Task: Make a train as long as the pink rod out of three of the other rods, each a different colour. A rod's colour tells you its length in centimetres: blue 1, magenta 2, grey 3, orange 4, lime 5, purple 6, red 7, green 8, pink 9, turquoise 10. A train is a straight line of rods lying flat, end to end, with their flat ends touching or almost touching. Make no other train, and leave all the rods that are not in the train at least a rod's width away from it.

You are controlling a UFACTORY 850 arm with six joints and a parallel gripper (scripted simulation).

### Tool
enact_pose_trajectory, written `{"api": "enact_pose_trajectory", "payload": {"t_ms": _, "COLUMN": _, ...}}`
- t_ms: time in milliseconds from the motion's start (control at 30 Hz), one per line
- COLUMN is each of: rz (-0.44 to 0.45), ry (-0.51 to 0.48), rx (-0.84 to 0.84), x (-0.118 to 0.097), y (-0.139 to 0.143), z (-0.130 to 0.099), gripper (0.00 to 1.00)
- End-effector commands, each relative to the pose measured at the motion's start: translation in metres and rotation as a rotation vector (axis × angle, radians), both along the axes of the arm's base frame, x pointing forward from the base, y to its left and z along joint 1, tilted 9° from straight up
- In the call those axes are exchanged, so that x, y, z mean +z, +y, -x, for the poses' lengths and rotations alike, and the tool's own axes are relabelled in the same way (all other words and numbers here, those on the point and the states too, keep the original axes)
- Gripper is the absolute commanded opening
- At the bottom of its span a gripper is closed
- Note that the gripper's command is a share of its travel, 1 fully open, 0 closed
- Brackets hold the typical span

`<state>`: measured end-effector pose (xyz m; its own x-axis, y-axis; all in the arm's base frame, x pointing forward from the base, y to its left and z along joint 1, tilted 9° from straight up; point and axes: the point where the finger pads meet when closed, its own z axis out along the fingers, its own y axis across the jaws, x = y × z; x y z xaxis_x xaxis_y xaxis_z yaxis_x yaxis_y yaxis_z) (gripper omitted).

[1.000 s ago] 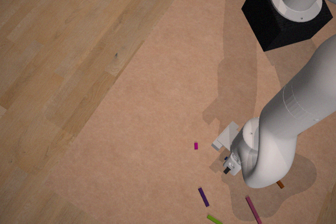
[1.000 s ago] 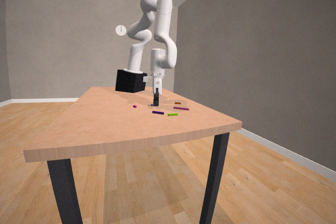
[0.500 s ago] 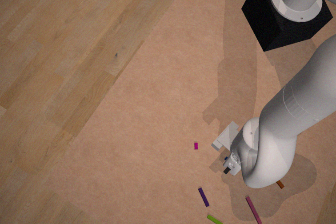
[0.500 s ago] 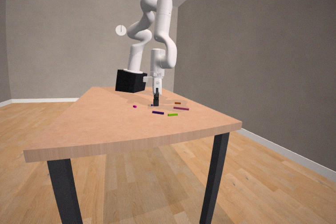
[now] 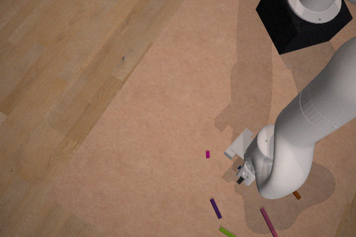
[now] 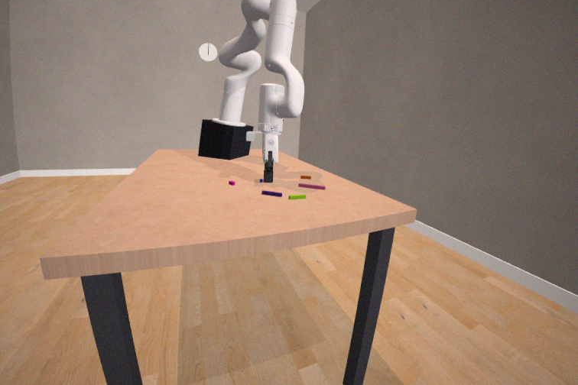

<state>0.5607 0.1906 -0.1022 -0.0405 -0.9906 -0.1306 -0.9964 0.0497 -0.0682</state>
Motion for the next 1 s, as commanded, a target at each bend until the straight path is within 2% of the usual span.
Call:
{"api": "enact_pose_trajectory", "payload": {"t_ms": 0, "rz": -0.001, "ry": -0.002, "rx": 0.000, "x": 0.0008, "y": 0.0002, "z": -0.0010, "gripper": 0.08}}
{"api": "enact_pose_trajectory", "payload": {"t_ms": 100, "rz": -0.001, "ry": -0.002, "rx": 0.000, "x": 0.0008, "y": 0.0002, "z": -0.0010, "gripper": 0.08}}
{"api": "enact_pose_trajectory", "payload": {"t_ms": 133, "rz": -0.001, "ry": -0.002, "rx": 0.000, "x": 0.0008, "y": 0.0002, "z": -0.0010, "gripper": 0.12}}
{"api": "enact_pose_trajectory", "payload": {"t_ms": 300, "rz": -0.001, "ry": -0.002, "rx": 0.000, "x": 0.0008, "y": 0.0002, "z": -0.0010, "gripper": 0.16}}
{"api": "enact_pose_trajectory", "payload": {"t_ms": 333, "rz": -0.001, "ry": -0.002, "rx": 0.000, "x": 0.0008, "y": 0.0002, "z": -0.0010, "gripper": 0.20}}
{"api": "enact_pose_trajectory", "payload": {"t_ms": 400, "rz": -0.001, "ry": -0.002, "rx": 0.000, "x": 0.0008, "y": 0.0002, "z": -0.0010, "gripper": 0.20}}
{"api": "enact_pose_trajectory", "payload": {"t_ms": 433, "rz": -0.001, "ry": -0.002, "rx": 0.000, "x": 0.0008, "y": 0.0002, "z": -0.0010, "gripper": 0.24}}
{"api": "enact_pose_trajectory", "payload": {"t_ms": 967, "rz": -0.001, "ry": -0.002, "rx": 0.000, "x": 0.0053, "y": -0.0004, "z": -0.0006, "gripper": 0.24}}
